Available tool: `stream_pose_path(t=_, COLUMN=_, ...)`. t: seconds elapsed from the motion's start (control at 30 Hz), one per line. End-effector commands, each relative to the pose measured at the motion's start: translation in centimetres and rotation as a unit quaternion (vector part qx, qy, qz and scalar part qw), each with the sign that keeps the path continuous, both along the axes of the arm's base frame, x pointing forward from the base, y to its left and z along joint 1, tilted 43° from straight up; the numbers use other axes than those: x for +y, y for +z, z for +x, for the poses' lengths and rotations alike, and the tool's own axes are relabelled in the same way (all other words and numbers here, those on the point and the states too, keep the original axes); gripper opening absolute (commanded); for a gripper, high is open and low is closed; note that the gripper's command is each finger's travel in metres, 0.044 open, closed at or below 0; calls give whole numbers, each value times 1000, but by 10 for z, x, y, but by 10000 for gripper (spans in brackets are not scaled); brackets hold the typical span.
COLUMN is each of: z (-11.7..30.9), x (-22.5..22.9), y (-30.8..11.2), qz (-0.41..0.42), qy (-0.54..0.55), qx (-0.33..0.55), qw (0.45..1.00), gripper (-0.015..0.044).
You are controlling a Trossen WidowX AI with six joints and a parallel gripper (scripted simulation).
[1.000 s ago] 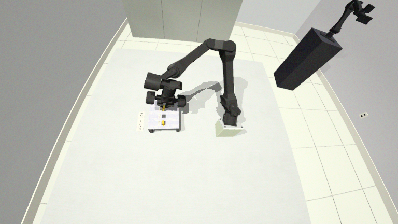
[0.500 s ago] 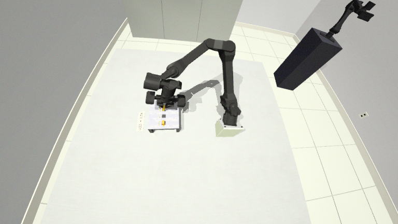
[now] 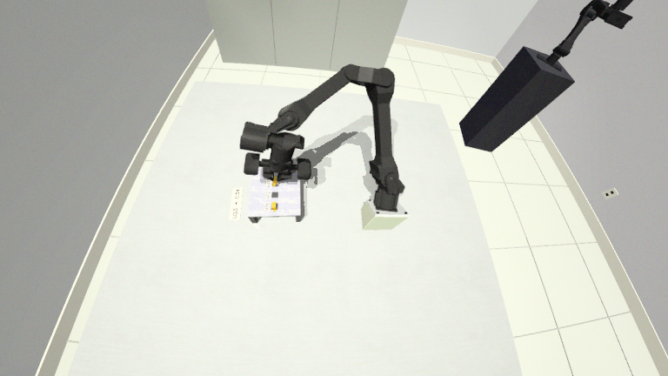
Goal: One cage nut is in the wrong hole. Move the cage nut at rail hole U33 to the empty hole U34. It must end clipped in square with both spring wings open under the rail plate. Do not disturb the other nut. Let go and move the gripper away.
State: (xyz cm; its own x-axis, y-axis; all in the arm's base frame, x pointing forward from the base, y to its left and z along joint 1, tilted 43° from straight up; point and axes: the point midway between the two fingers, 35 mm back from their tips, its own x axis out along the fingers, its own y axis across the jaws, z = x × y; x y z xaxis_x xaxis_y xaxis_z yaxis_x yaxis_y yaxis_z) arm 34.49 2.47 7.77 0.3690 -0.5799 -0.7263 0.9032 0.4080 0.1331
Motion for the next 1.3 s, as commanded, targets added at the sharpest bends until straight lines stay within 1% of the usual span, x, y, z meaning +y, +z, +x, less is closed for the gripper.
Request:
stream_pose_path(t=0.0, z=0, x=0, y=1, qz=-1, qy=-2, qx=0, qw=1000, gripper=33)
stream_pose_path(t=1.27, z=0, x=3, y=4, qz=-2, qy=-6, qx=4, qw=1000, gripper=33)
